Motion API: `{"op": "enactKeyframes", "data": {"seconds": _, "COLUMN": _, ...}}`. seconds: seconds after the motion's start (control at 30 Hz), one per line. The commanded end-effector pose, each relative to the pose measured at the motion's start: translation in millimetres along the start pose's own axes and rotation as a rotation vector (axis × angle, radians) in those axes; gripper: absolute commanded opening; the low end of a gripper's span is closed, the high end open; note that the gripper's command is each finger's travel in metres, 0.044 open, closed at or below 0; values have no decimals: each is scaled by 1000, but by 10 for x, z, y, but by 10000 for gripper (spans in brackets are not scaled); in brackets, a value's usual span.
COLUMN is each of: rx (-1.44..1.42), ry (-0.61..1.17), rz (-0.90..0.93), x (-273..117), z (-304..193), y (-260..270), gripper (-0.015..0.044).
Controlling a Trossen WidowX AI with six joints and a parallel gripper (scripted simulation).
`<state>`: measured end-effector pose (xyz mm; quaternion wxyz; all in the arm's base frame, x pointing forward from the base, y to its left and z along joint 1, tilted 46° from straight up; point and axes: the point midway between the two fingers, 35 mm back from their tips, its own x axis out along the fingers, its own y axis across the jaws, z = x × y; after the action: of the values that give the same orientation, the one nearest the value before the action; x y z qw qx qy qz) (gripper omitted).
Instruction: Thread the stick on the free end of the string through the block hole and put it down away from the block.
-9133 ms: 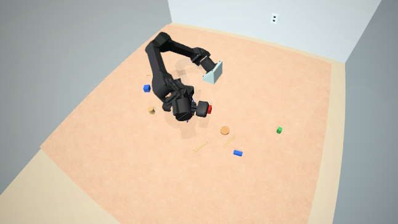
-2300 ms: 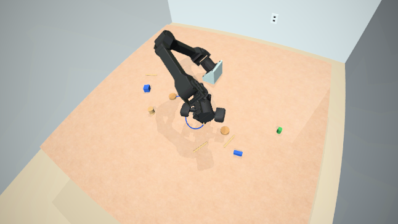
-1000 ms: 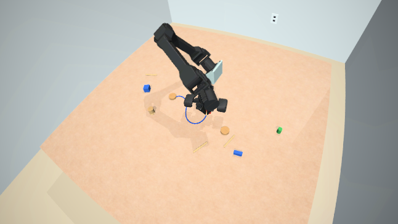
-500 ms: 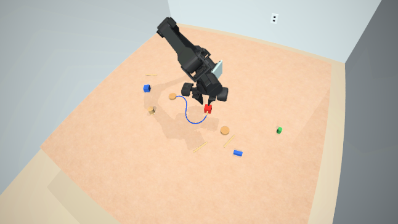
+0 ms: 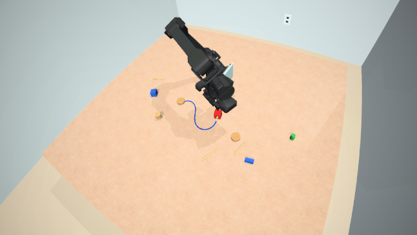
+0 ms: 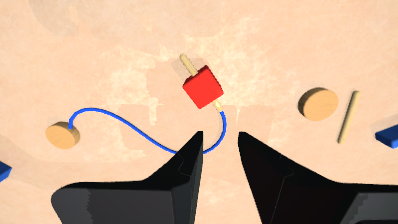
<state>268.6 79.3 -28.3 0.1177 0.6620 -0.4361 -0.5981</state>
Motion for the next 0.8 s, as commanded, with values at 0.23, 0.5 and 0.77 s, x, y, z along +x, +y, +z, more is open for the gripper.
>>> {"op": "enactKeyframes", "data": {"seconds": 0.23, "rx": 1237, "ry": -20, "rz": 0, "x": -21, "z": 206, "y": 139, "gripper": 122}}
{"op": "enactKeyframes", "data": {"seconds": 0.5, "rx": 1716, "ry": -23, "rz": 10, "x": -16, "z": 283, "y": 195, "gripper": 122}}
{"op": "enactKeyframes", "data": {"seconds": 0.77, "rx": 2192, "ry": -23, "rz": 22, "x": -9, "z": 354, "y": 249, "gripper": 122}}
